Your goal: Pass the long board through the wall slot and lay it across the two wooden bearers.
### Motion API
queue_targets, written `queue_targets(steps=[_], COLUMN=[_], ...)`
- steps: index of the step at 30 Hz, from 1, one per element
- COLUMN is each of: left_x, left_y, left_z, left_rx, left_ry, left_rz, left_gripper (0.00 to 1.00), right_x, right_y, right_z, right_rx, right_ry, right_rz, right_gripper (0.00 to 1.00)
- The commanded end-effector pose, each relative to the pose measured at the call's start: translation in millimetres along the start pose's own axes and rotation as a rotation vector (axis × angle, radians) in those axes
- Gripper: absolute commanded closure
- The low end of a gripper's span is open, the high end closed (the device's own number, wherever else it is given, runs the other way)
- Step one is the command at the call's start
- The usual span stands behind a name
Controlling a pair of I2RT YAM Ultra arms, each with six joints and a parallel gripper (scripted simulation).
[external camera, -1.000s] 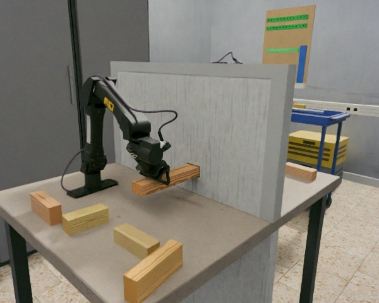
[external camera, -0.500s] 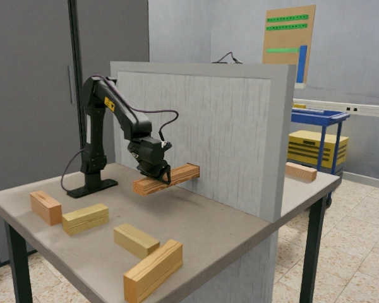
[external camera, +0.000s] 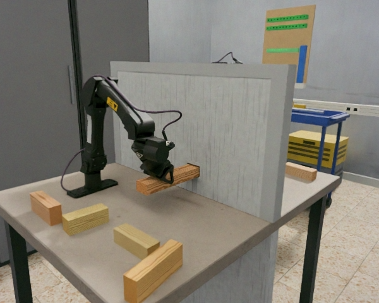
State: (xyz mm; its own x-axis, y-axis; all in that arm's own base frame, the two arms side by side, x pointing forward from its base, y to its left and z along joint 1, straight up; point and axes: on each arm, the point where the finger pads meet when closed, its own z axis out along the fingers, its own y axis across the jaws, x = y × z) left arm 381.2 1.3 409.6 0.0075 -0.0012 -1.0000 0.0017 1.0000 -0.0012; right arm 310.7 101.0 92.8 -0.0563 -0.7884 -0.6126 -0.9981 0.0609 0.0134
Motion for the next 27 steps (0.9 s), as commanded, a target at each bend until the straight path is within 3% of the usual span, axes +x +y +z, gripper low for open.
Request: queue_targets(steps=[1,14,17,27], left_x=[-16,-16,-16,-16], left_y=[0,0,0,0], left_z=[-7,-7,-7,-7], left_rx=[-0.004,-0.004,-0.004,-0.004], left_ry=[-0.051,-0.051,-0.051,-0.051], left_rz=[-0.003,-0.003,-0.003,-0.003], left_gripper=[0.0,0.0,0.0,0.0], right_x=[-30,-44,-59,-67], right_y=[-3,-1,-16,-7], right_z=[-7,4,-5,10], right_rx=[0.054,0.055,0.097,0.067], right_ry=[-0.086,-0.085,-0.093,-0.089], right_rz=[-0.019,-0.022,-0.058,-0.056], right_gripper=[1.0,1.0,1.0,1.0])
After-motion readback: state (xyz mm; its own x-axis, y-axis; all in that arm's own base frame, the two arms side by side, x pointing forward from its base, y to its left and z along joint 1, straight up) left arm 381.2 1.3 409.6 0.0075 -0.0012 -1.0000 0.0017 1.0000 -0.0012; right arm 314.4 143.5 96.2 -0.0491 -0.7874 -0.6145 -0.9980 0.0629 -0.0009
